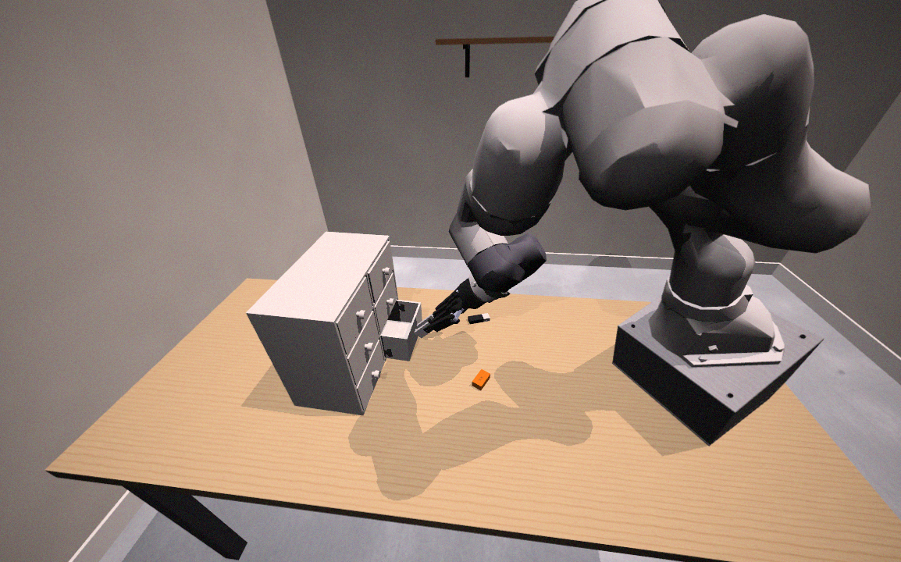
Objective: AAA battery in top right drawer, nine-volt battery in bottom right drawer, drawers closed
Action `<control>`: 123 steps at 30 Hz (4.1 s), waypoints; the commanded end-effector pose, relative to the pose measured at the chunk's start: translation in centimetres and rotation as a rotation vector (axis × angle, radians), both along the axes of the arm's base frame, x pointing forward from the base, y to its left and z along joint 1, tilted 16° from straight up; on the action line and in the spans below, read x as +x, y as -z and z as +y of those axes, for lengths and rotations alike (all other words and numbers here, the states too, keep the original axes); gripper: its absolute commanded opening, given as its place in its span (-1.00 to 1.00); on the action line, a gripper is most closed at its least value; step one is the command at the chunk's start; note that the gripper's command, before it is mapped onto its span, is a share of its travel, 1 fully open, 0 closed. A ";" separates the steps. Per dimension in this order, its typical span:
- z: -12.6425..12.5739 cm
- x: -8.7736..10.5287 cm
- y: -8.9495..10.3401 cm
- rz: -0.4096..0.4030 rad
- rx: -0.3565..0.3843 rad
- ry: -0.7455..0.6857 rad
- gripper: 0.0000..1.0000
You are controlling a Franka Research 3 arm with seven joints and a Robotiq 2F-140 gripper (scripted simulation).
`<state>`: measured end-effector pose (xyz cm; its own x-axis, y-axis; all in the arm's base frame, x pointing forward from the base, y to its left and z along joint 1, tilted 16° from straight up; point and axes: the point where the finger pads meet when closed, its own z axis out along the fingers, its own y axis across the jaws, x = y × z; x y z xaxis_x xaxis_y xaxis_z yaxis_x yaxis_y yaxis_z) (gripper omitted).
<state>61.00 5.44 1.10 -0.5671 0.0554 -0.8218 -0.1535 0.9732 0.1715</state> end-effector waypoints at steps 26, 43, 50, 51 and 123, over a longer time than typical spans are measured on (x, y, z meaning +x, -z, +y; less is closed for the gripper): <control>-0.5 -4.2 0.9 0.003 0.000 -0.021 -0.60; -1.1 -6.2 -0.4 -0.009 0.018 -0.005 -0.60; -1.6 -7.6 -2.1 -0.022 -0.006 -0.006 -0.60; -1.8 -8.0 -2.6 -0.022 -0.006 -0.006 -0.60; -3.7 -14.0 -8.1 0.139 -0.031 -0.035 -0.60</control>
<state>48.03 2.44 9.33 -0.6153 -0.0758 -0.7847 -0.2372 0.9671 0.0926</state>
